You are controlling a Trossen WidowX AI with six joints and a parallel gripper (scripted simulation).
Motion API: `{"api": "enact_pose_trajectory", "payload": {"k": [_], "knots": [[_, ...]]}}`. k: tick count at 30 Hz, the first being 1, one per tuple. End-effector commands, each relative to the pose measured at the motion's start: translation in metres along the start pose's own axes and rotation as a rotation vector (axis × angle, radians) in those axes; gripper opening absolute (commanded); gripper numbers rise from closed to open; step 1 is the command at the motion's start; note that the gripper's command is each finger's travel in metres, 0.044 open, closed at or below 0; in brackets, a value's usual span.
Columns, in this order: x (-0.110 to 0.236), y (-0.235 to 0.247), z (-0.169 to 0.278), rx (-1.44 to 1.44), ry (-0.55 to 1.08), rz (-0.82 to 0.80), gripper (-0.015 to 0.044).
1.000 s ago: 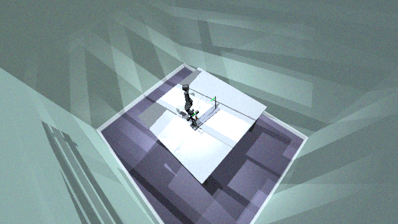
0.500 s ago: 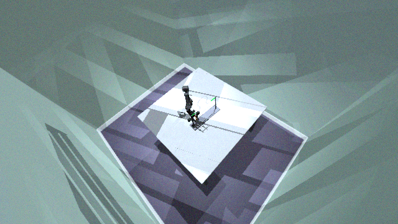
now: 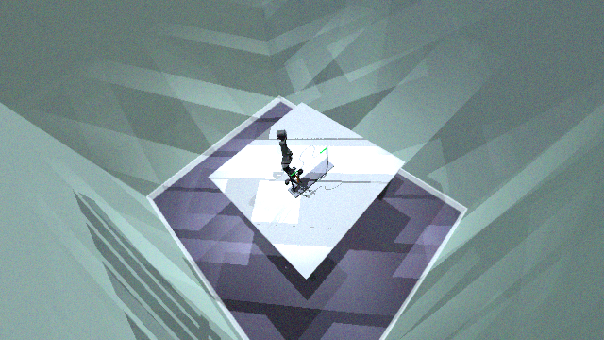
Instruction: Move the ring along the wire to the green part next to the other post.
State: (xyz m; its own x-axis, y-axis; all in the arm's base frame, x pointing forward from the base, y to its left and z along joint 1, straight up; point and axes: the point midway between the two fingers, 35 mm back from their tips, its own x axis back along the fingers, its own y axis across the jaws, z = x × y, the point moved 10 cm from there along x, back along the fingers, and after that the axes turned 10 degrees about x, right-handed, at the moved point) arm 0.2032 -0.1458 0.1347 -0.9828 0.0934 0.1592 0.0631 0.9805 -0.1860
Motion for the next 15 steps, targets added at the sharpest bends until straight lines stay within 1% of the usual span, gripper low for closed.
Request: {"api": "enact_pose_trajectory", "payload": {"k": [1,3,9,10,15], "knots": [[0.0000,0.0000,0.0000,0.000,0.000,0.000,0.0029],[0.0000,0.0000,0.0000,0.000,0.000,0.000,0.0015],[0.0000,0.0000,0.0000,0.000,0.000,0.000,-0.0142],[0.0000,0.0000,0.0000,0.000,0.000,0.000,-0.0150],[0.0001,-0.0001,-0.0009,0.000,0.000,0.000,-0.0150]]}}
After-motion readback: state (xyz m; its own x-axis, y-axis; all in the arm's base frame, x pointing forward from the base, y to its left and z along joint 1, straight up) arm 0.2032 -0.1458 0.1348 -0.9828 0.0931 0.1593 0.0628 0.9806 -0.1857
